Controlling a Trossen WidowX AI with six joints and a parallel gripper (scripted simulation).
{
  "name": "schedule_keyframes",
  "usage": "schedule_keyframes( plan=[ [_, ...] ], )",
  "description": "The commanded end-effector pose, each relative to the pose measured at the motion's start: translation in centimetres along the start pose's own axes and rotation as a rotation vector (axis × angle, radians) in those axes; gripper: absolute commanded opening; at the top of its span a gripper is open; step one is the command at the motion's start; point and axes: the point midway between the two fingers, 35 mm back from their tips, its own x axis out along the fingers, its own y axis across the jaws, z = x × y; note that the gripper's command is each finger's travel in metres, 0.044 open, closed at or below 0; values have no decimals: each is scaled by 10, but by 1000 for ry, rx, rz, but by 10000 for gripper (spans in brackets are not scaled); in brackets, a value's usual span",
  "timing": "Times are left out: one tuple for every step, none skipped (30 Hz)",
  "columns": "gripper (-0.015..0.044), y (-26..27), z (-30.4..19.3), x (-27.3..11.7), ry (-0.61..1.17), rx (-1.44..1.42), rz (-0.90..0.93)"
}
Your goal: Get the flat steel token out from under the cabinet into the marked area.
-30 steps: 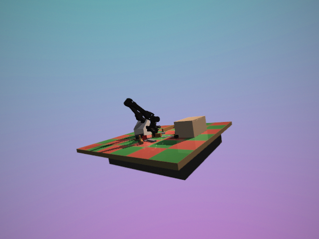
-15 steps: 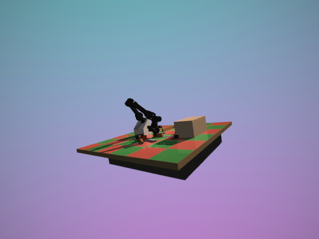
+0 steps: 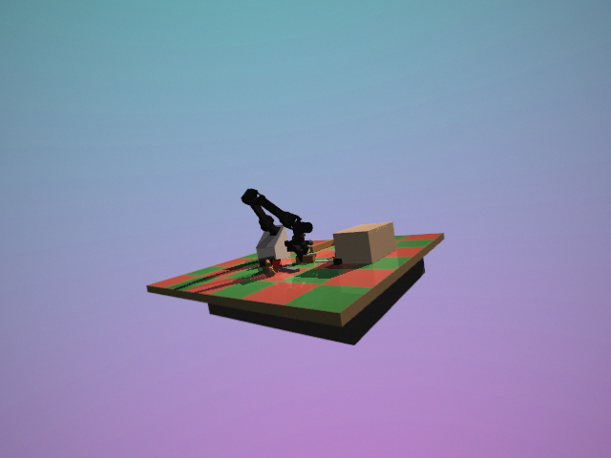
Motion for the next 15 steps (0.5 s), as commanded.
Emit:
schedule_keyframes(
  plan=[
    [0,1,-10,0,9,11,1],
    [0,1,-11,0,9,11,1],
    [0,1,-12,0,9,11,1],
    [0,1,-13,0,9,11,1],
    [0,1,-14,0,9,11,1],
    [0,1,-15,0,10,12,1],
    [0,1,-16,0,10,12,1],
    [0,1,-17,0,10,12,1],
    [0,1,-18,0,10,12,1],
    [0,1,-19,0,10,12,1],
    [0,1,-21,0,10,12,1],
    [0,1,-22,0,10,12,1],
    [0,1,-23,0,10,12,1],
    [0,1,-24,0,10,12,1],
    [0,1,-25,0,10,12,1]
  ],
)
